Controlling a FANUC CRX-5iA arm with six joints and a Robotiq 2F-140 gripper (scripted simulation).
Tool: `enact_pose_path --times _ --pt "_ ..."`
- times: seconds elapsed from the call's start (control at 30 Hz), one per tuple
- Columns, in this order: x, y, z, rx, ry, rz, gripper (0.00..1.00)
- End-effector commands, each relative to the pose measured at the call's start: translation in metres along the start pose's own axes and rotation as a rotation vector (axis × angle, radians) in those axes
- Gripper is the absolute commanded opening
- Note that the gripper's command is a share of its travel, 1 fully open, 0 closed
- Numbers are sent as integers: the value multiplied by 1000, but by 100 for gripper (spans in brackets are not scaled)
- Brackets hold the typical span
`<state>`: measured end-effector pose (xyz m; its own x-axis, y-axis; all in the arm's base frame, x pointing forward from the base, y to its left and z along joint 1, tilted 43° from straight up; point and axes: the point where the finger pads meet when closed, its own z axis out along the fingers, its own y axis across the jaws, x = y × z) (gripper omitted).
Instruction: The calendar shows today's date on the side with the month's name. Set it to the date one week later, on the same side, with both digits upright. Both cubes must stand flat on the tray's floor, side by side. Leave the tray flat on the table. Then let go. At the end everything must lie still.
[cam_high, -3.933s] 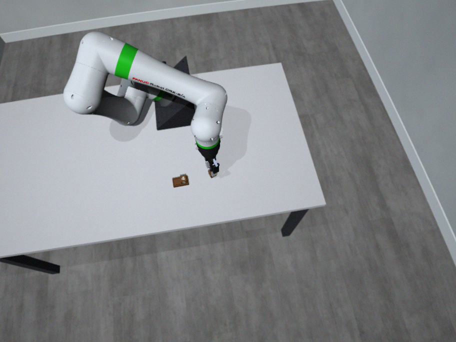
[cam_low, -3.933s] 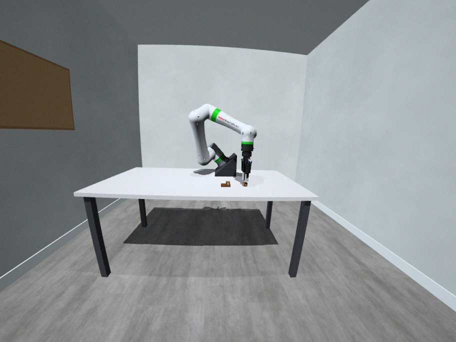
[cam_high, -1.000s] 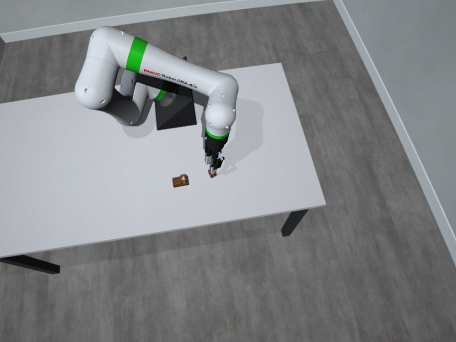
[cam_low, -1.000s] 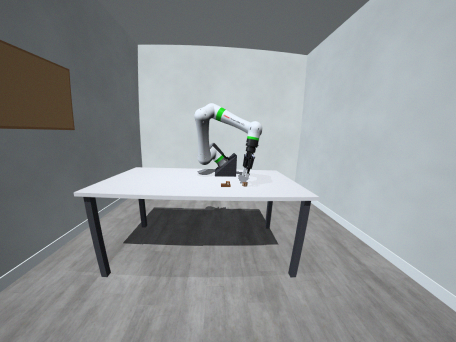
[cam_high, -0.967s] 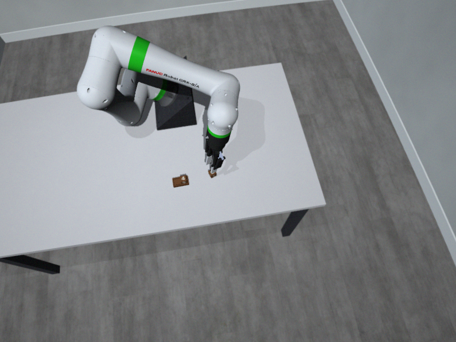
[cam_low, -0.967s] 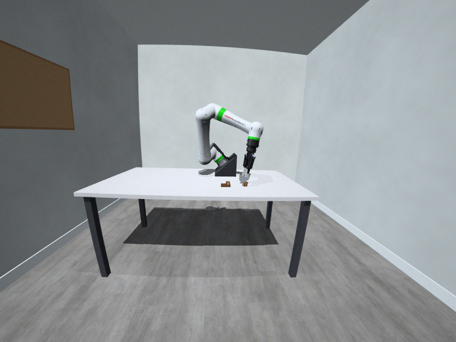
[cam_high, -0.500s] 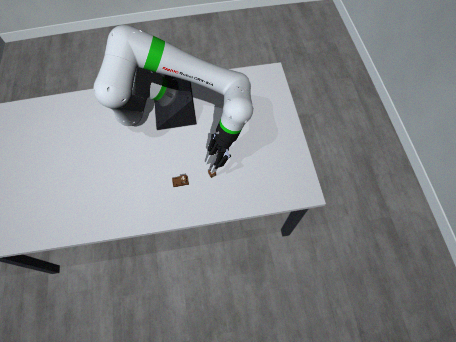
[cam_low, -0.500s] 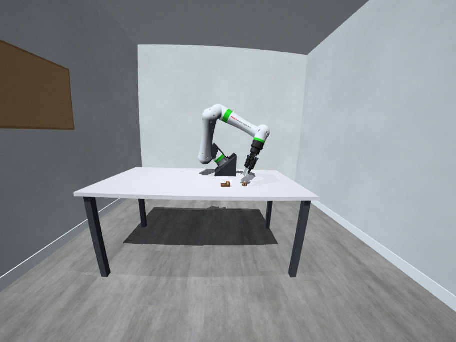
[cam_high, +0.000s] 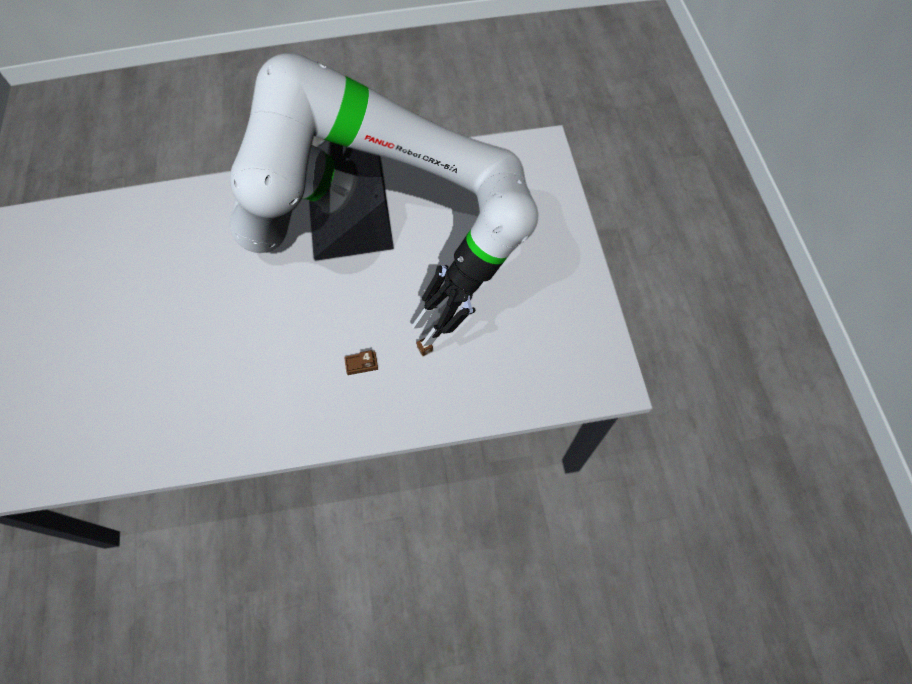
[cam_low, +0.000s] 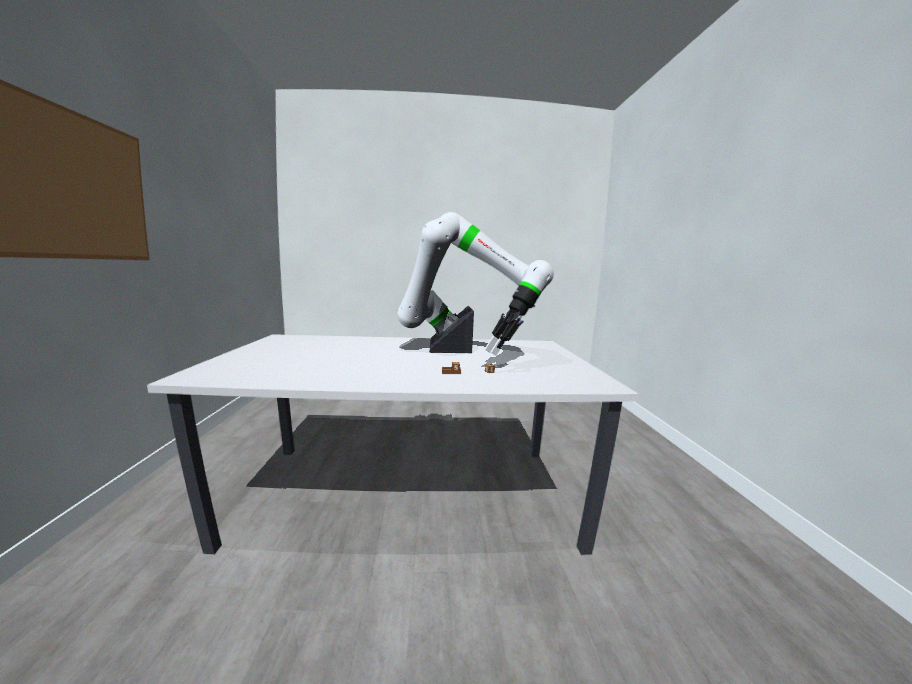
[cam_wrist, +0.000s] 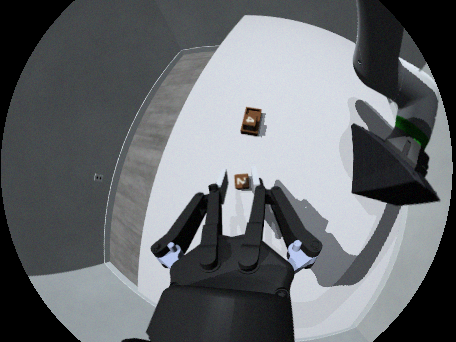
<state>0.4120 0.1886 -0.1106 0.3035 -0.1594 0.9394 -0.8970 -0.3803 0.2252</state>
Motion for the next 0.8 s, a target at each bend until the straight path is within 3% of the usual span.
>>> enact_pose_path --times 0.0,0.1,0.77 --pt "-1 0 0 -2 124 0 28" --pt "-3 0 -1 1 195 2 28" --pt "-6 0 0 1 200 2 28"
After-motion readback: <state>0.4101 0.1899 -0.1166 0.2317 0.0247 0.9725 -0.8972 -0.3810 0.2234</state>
